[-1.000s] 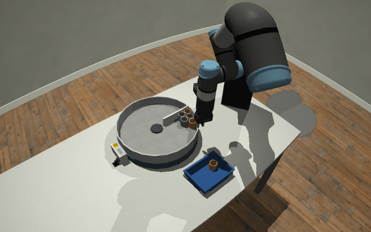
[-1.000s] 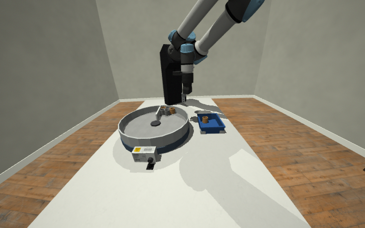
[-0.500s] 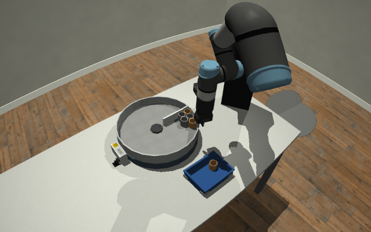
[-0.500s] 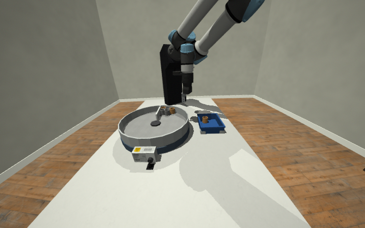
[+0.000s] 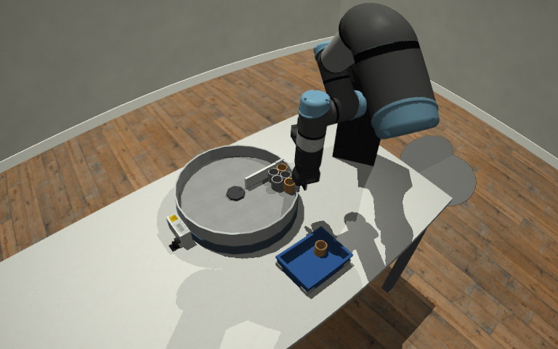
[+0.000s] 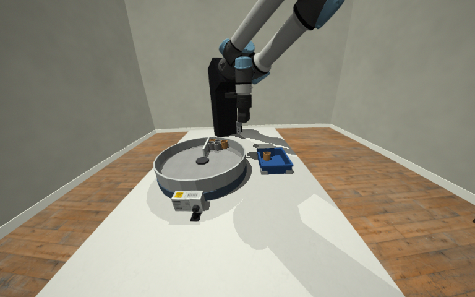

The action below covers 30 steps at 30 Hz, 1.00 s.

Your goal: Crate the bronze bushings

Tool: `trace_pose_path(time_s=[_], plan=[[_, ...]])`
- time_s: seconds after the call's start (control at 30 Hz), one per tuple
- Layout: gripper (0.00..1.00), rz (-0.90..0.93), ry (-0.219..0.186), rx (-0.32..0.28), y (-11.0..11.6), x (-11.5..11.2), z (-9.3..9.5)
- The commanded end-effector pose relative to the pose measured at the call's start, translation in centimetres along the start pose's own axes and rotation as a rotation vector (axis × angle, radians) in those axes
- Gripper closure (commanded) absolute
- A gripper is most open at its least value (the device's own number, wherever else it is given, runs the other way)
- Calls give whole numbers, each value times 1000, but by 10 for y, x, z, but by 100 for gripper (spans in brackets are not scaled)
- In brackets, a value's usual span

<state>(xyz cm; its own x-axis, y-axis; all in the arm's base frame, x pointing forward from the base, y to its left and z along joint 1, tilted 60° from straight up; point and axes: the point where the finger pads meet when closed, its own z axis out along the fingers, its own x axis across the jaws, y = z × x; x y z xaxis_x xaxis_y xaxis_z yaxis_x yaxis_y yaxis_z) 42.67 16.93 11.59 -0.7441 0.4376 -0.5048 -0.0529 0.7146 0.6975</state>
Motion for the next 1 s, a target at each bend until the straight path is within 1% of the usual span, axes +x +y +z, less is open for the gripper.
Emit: trace_pose_path(time_s=[0.0, 0.13, 0.17, 0.3, 0.7, 0.73, 0.87, 0.97], plan=[[55, 249, 1, 1, 6, -6, -19], [55, 249, 1, 1, 6, -6, -19], [55, 50, 0, 0, 1, -1, -4], [55, 254, 1, 1, 7, -5, -19], [55, 254, 1, 1, 7, -5, -19], [55, 51, 0, 0, 2, -1, -4], [55, 255, 1, 0, 8, -3, -19], [55, 255, 1, 0, 8, -3, -19]])
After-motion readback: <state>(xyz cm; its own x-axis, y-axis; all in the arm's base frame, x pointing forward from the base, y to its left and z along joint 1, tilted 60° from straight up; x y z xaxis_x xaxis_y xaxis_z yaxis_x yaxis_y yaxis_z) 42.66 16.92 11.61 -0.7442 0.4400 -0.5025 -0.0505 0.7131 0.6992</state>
